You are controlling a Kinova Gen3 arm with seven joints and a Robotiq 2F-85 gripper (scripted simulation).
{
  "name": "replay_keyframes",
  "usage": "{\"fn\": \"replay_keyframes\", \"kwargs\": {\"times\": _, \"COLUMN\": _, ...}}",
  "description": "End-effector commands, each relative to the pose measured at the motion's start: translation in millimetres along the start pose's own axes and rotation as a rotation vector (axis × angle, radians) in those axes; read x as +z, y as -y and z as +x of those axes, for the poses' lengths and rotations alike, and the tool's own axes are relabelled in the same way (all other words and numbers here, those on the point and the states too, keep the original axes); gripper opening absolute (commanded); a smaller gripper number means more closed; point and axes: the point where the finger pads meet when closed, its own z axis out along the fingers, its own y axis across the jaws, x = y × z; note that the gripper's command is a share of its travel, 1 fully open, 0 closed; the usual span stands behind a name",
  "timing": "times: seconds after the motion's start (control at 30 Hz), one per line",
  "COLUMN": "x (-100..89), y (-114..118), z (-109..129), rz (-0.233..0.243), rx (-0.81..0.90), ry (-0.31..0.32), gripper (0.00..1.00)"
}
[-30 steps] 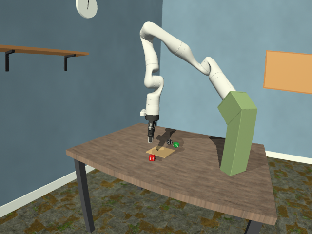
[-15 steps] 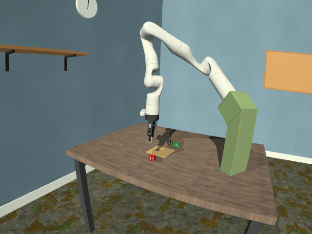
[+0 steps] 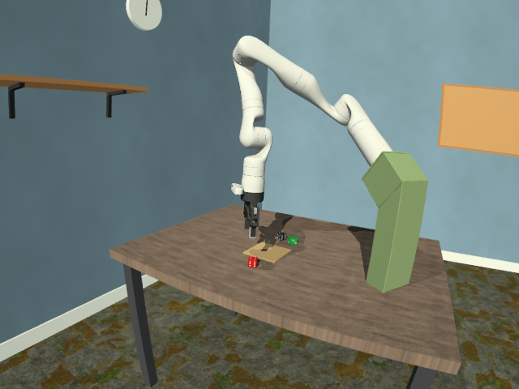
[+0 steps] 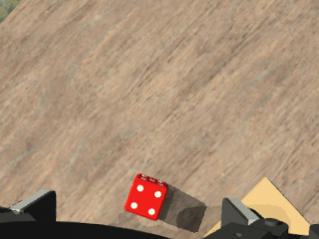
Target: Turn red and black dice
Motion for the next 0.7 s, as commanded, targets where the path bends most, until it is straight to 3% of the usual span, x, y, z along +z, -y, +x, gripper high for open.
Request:
{"fn": "replay_keyframes", "kwargs": {"times": 0.0, "x": 2.3, "y": 2.4, "z": -0.4, "rz": -0.002, "rx": -0.117, "ry": -0.002, "gripper": 1.00}}
{"fn": "replay_keyframes", "kwargs": {"times": 0.3, "x": 11.8, "y": 4.5, "z": -4.5, "rz": 0.000, "rx": -0.718, "ry": 0.007, "gripper": 1.00}}
{"fn": "replay_keyframes", "kwargs": {"times": 0.37, "x": 11.8, "y": 4.5, "z": -4.5, "rz": 0.000, "rx": -0.718, "ry": 0.007, "gripper": 1.00}}
{"fn": "replay_keyframes", "kwargs": {"times": 0.67, "x": 18.0, "y": 1.9, "z": -12.5, "rz": 0.004, "rx": -1.170, "ry": 0.034, "gripper": 1.00}}
